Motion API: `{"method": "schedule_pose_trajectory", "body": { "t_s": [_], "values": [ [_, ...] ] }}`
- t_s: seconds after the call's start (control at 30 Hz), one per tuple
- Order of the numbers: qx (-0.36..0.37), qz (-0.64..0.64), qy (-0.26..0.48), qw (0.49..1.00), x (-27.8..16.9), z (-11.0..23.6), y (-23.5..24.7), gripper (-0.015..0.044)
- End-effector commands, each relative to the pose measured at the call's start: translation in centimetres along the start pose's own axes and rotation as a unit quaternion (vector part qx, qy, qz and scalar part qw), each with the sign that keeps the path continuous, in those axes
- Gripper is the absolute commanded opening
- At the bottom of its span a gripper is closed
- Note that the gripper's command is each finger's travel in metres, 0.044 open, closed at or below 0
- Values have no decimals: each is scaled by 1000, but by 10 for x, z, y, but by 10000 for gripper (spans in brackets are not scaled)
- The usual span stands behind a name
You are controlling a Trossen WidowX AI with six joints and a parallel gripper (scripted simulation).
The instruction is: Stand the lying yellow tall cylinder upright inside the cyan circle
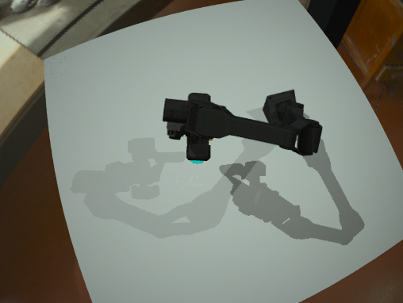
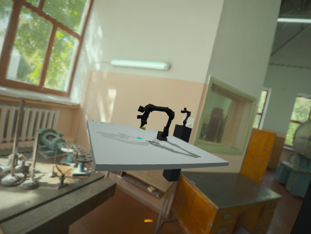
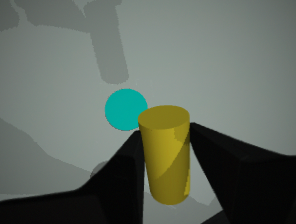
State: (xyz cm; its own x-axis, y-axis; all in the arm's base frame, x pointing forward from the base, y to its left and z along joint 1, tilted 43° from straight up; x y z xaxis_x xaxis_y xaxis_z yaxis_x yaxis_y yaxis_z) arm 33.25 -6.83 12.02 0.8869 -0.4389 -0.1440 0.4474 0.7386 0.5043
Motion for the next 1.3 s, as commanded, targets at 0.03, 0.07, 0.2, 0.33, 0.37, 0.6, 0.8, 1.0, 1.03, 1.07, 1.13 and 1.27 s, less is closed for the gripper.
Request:
{"method": "schedule_pose_trajectory", "body": {
  "t_s": [0.03, 0.07, 0.2, 0.33, 0.37, 0.6, 0.8, 1.0, 1.03, 1.07, 1.13, 1.27],
  "values": [
    [-10, -1, -16, 1000, 0, -1, -1, 105],
    [-12, -1, -19, 1000, 0, -2, -1, 105],
    [-18, 1, -29, 999, 0, -4, -2, 105],
    [-23, 2, -40, 999, 0, -5, -2, 105],
    [-25, 2, -43, 999, 0, -6, -2, 105],
    [-34, 4, -63, 997, 0, -9, -2, 105],
    [-41, 5, -80, 996, 0, -11, -3, 105],
    [-47, 5, -98, 994, 0, -13, -3, 105],
    [-48, 6, -101, 994, 0, -13, -3, 105],
    [-49, 6, -104, 993, 0, -13, -3, 105],
    [-51, 6, -110, 993, 0, -14, -3, 105],
    [-54, 6, -122, 991, 0, -15, -3, 105]
  ]
}}
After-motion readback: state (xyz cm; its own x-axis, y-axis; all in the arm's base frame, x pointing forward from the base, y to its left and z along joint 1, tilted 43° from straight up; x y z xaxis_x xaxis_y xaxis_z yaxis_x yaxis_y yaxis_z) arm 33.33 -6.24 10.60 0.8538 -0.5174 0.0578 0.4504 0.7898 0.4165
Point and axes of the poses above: the point midway between the two fingers, 35 mm back from their tips, its own z axis back along the fingers, its own y axis across the jaws, x = y × z, the point moved 2 cm from there along z, back along the fingers, and after that the axes turned 7 degrees about -z, right-handed, at the moved point
